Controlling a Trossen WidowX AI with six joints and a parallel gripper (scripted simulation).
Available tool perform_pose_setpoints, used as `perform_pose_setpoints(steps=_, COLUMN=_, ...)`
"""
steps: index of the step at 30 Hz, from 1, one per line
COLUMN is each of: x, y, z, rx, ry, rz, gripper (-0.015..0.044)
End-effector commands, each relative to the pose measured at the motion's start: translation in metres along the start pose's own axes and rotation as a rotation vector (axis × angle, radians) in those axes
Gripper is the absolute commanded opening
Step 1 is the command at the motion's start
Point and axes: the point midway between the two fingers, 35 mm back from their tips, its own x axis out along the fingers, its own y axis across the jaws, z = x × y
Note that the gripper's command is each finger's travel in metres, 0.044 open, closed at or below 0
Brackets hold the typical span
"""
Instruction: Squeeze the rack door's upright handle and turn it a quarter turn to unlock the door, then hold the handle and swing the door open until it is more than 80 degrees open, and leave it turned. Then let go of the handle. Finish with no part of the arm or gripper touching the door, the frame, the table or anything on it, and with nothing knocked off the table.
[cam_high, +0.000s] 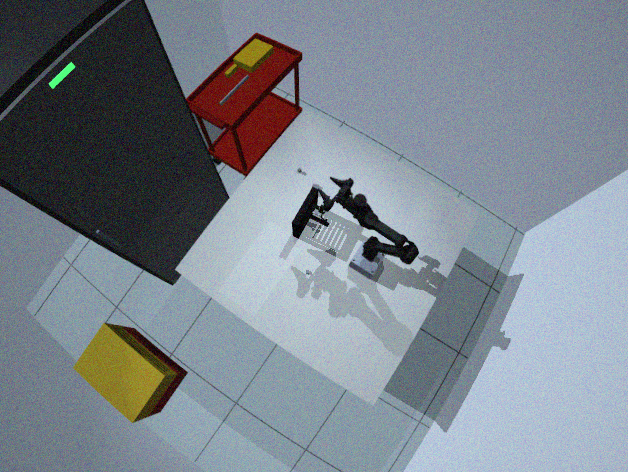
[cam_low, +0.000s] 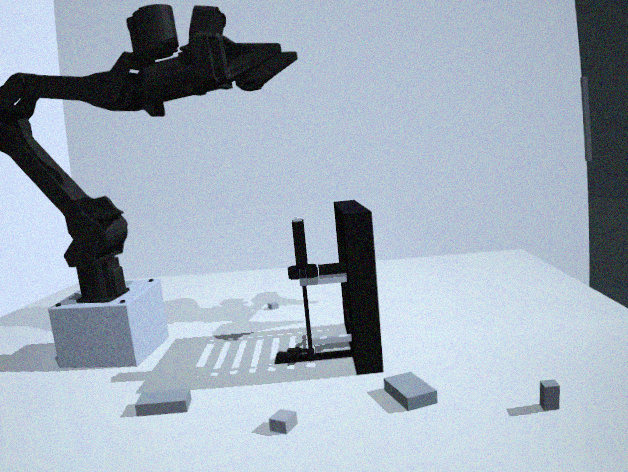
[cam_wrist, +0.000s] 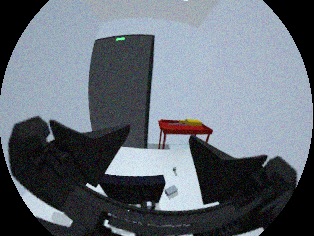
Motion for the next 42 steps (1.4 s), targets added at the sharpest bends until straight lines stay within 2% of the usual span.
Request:
perform_pose_setpoints(steps=1, x=0.001, y=0.000, z=-0.001, rx=-0.001, ry=0.005, rz=0.000, gripper=0.0374)
perform_pose_setpoints(steps=4, x=0.008, y=0.000, z=-0.008, rx=-0.010, ry=0.068, rz=-0.002, gripper=0.0295)
perform_pose_setpoints(steps=5, x=0.011, y=0.000, z=-0.011, rx=-0.014, ry=0.096, rz=-0.003, gripper=0.0286)
perform_pose_setpoints(steps=23, x=0.045, y=-0.003, z=-0.074, rx=-0.090, ry=0.590, rz=0.002, gripper=0.0286)
perform_pose_setpoints(steps=42, x=0.041, y=-0.005, z=-0.133, rx=-0.172, ry=1.115, rz=0.052, gripper=0.0286)
